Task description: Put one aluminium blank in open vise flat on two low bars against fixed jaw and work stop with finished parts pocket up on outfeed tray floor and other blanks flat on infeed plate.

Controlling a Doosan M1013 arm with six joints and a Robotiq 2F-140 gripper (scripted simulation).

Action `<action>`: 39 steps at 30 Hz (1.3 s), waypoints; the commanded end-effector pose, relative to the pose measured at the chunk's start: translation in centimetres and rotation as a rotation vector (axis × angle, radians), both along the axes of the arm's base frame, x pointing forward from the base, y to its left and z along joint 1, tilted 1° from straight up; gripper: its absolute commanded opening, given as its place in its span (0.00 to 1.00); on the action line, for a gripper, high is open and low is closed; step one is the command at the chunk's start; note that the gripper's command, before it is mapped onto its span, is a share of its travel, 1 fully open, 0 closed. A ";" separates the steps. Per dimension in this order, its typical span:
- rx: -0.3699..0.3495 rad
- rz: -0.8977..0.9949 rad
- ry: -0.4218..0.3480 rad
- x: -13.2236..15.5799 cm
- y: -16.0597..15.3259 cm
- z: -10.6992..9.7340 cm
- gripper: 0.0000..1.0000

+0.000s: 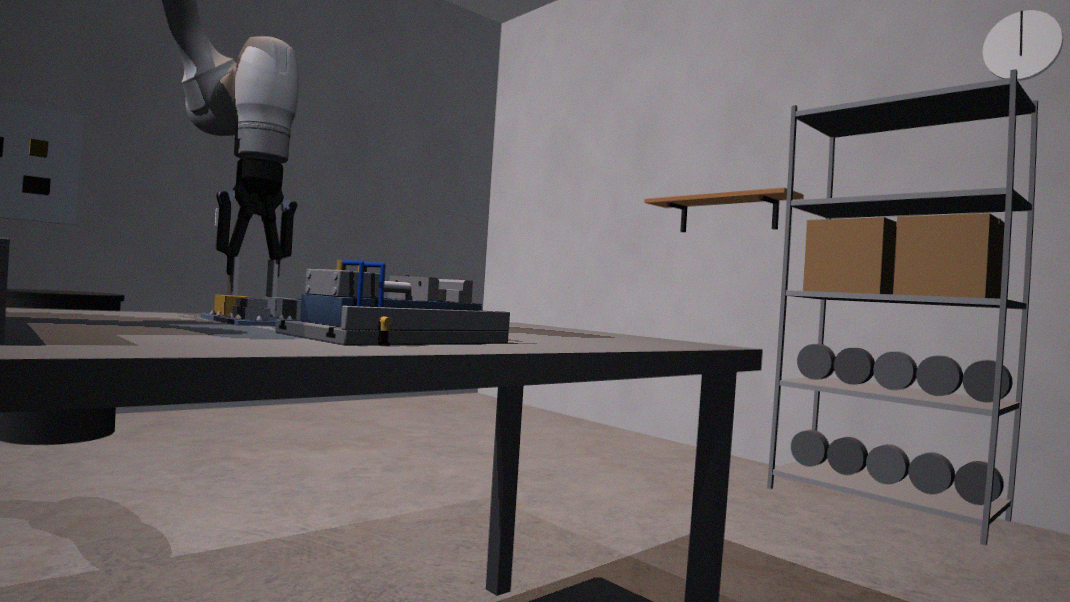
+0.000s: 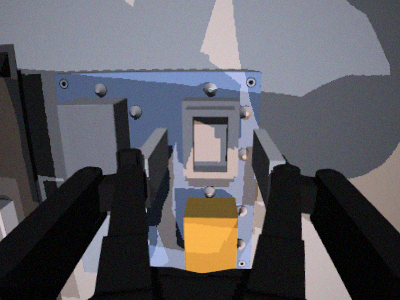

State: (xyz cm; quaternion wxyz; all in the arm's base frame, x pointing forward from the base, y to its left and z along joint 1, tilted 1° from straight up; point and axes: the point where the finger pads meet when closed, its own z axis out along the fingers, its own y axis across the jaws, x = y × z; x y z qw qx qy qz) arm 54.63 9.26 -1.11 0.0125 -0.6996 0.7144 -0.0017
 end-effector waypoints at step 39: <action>0.000 0.000 0.000 0.0 0.0 -1.2 0.40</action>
